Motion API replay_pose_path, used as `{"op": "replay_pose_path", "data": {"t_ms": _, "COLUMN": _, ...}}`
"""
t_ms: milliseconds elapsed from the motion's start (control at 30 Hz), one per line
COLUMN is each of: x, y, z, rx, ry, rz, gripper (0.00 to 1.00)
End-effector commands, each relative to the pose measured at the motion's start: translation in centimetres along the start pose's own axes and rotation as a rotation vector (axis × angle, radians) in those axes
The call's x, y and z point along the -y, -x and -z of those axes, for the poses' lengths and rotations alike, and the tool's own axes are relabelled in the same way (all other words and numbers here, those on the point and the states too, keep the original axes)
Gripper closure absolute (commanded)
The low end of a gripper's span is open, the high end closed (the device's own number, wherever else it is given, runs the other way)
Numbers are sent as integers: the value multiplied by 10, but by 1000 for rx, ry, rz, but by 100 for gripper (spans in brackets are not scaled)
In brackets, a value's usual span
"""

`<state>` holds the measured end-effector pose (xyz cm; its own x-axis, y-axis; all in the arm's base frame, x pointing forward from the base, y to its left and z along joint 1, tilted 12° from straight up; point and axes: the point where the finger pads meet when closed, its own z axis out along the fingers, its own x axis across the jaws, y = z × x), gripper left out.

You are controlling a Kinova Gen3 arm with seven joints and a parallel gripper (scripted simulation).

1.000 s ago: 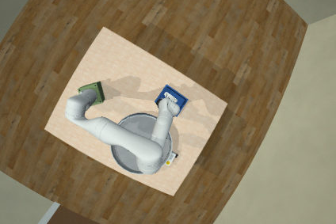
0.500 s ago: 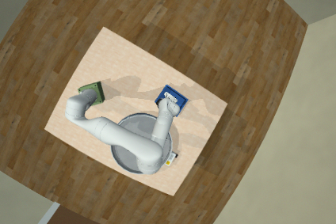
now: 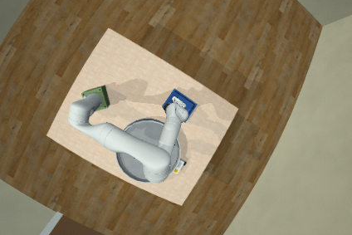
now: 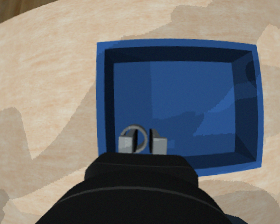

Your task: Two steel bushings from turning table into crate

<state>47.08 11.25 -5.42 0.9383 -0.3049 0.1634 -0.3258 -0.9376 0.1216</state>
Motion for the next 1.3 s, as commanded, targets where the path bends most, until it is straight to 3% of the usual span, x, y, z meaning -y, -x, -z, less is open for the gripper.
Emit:
{"op": "replay_pose_path", "data": {"t_ms": 0, "x": 1, "y": -1, "z": 1, "rx": -2, "ry": -1, "rz": 0, "gripper": 58}}
{"op": "replay_pose_path", "data": {"t_ms": 1267, "x": 0, "y": -1, "z": 7, "rx": -2, "ry": -1, "rz": 0, "gripper": 58}}
